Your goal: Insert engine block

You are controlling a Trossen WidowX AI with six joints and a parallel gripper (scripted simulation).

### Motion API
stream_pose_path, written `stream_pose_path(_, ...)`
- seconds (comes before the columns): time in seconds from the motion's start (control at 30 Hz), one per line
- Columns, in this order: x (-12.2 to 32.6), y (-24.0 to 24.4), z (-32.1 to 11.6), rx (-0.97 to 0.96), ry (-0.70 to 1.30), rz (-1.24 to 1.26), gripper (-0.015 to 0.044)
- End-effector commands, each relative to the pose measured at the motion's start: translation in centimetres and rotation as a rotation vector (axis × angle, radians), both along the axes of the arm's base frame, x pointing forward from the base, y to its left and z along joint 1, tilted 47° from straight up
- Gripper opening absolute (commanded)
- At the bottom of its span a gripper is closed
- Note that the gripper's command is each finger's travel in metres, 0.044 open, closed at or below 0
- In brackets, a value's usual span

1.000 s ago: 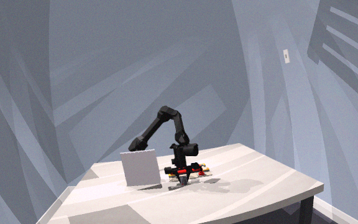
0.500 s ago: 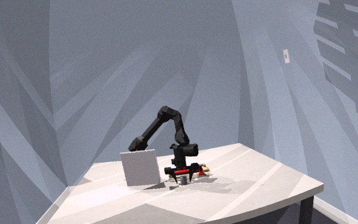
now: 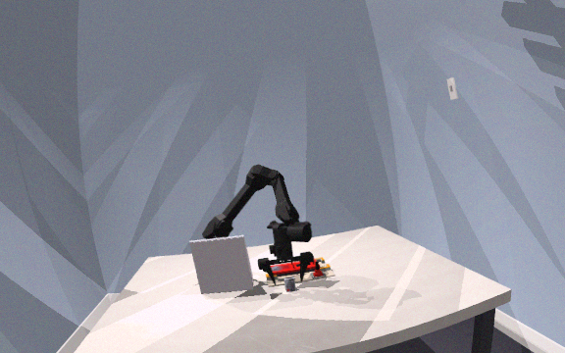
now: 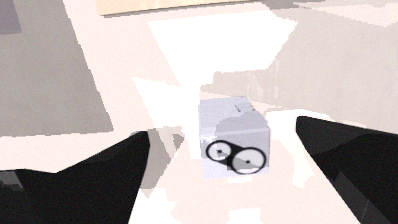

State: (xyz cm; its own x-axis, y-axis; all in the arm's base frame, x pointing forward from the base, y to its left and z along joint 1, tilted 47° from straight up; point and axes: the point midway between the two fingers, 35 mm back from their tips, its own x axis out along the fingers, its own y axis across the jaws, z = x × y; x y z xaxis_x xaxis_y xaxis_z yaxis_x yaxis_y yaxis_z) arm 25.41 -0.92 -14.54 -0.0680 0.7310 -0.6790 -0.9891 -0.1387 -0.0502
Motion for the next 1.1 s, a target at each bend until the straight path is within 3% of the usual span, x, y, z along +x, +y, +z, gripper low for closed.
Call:
stream_pose_path(0.0,0.4,-1.5,1.2,-0.007,-0.012,0.004,0.044)
stream_pose_path(0.6,0.4,-1.7,1.4,-0.004,-0.01,-0.004,0.044)
stream_pose_path(0.77,0.7,-3.8,3.5,-0.009,-0.006,-0.002,0.044)
stream_pose_path(1.07,0.7,-3.0,2.4,-0.009,-0.006,-0.002,0.044)
